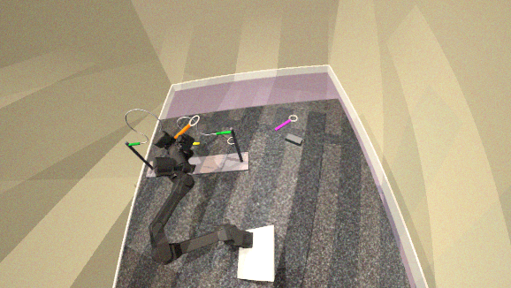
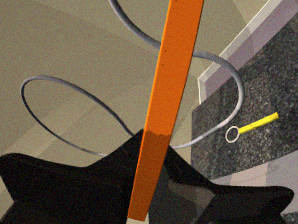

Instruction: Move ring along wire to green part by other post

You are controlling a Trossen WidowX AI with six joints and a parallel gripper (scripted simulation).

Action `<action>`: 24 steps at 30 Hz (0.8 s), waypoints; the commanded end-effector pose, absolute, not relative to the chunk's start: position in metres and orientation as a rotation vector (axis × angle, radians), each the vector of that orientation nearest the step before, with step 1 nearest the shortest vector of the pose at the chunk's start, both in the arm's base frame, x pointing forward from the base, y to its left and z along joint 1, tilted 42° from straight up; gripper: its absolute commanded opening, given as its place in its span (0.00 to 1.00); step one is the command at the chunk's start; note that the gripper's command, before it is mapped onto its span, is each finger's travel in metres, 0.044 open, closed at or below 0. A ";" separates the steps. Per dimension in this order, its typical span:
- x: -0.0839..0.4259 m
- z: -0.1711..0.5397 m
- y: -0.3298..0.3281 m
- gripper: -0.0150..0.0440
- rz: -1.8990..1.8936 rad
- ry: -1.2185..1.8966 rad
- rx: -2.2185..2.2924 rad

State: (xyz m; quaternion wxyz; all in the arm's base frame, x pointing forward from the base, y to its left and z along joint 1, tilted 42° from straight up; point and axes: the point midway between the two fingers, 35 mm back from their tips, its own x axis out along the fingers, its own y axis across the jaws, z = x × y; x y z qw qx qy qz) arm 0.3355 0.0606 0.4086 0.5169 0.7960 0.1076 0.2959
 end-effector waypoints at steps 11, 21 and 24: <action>0.336 0.426 0.048 0.00 0.768 0.194 2.216; 0.336 0.436 0.038 0.00 0.807 0.147 2.412; 0.336 0.438 0.036 0.00 0.817 0.133 2.466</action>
